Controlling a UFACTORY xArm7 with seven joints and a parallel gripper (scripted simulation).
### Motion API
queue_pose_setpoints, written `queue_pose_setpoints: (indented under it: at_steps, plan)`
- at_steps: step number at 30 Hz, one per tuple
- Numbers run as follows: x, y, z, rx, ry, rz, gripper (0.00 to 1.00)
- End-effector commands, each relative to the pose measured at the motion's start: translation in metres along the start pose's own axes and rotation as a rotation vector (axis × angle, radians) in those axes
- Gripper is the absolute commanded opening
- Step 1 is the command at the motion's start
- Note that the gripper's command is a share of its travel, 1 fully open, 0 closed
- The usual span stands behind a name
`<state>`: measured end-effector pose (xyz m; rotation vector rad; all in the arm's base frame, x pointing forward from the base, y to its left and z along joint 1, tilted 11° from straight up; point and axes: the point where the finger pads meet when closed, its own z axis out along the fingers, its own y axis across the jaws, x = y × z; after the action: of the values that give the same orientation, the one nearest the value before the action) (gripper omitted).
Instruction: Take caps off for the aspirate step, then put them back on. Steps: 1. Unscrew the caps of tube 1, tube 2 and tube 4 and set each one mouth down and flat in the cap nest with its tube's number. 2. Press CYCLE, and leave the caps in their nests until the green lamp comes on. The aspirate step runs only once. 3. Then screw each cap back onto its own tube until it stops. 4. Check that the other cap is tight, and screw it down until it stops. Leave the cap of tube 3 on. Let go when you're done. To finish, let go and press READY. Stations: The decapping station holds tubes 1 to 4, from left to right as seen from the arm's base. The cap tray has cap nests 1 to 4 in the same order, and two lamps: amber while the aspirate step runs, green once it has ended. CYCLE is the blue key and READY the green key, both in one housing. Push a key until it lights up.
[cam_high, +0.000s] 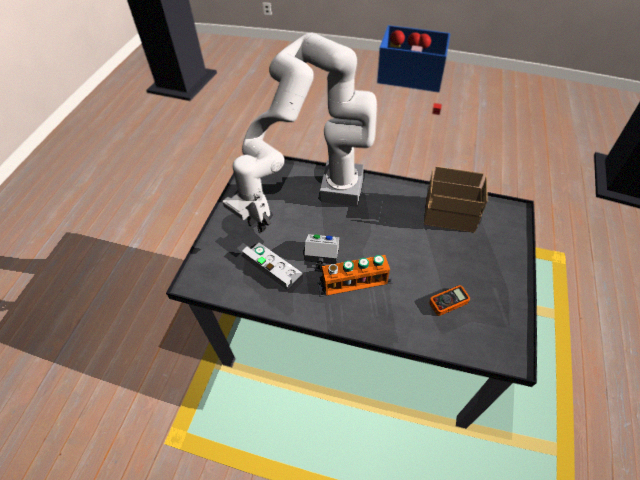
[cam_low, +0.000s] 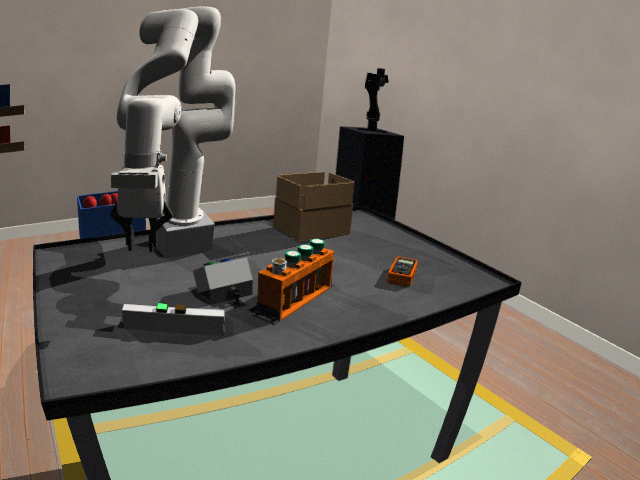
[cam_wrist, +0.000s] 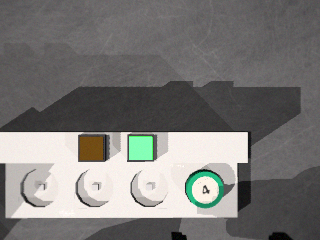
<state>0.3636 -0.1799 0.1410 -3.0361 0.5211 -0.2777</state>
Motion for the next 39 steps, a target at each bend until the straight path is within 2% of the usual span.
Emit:
queue_pose_setpoints:
  at_steps: [1, 9, 23, 25, 37, 39]
  plan:
    - [0.008, 0.011, 0.001, 0.01, -0.004, -0.004, 0.46]
    - [0.008, 0.011, 0.001, 0.01, -0.004, -0.004, 0.46]
    - [0.007, 0.011, 0.071, 0.01, -0.004, -0.004, 0.46]
    - [0.007, 0.011, 0.071, 0.01, -0.004, -0.004, 0.46]
    - [0.009, 0.009, 0.131, 0.01, -0.004, -0.004, 0.46]
    - [0.009, 0.009, 0.131, 0.01, -0.004, -0.004, 0.46]
